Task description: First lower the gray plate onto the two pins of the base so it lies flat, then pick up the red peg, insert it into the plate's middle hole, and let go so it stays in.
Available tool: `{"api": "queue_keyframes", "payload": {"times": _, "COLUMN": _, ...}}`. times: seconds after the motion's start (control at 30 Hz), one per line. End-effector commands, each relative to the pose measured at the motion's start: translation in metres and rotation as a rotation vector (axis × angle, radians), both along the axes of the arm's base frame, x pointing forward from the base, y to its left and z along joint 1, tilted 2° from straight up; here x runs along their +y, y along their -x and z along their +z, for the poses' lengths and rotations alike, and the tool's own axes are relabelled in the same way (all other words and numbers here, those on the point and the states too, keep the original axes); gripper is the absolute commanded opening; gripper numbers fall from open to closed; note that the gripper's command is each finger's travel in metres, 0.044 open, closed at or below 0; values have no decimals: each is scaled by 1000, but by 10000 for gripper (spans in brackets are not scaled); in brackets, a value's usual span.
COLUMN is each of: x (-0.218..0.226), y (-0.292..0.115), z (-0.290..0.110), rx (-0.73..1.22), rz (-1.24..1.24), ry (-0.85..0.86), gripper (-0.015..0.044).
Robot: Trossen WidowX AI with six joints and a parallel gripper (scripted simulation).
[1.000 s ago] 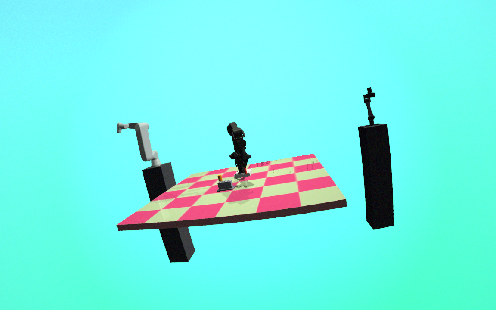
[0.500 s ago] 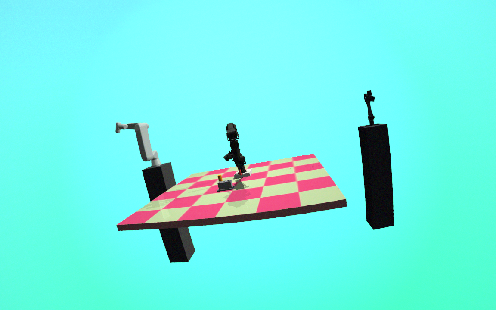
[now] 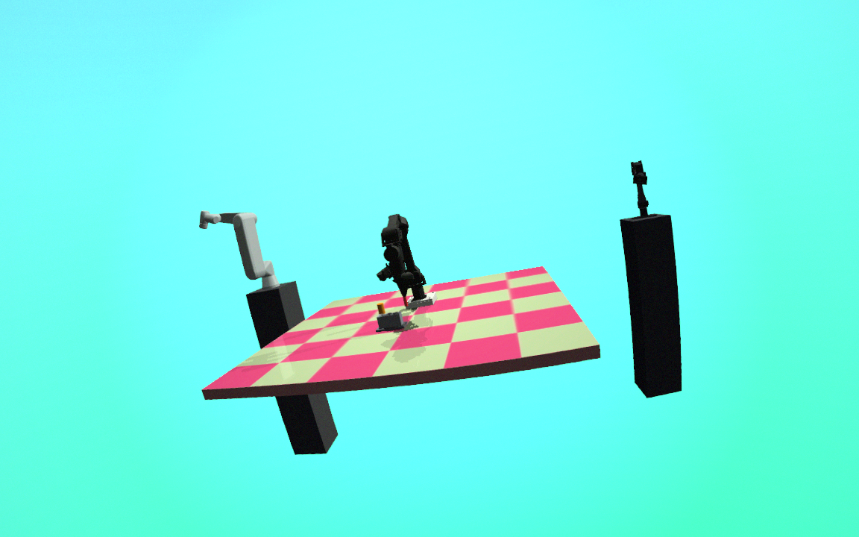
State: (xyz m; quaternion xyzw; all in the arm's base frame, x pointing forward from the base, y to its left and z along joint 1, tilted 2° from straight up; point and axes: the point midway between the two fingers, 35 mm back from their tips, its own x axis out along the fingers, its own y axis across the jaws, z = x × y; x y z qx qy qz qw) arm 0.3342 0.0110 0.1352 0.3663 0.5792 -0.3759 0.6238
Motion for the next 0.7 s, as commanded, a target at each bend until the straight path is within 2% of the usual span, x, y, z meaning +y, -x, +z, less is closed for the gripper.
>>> {"api": "queue_keyframes", "payload": {"times": 0.0, "x": -9, "y": -4, "z": 0, "rx": 4, "rz": 3, "ry": -3, "gripper": 0}}
{"api": "queue_keyframes", "payload": {"times": 0.67, "x": -71, "y": -19, "z": 2, "rx": 2, "rz": 2, "ry": 2, "gripper": 0}}
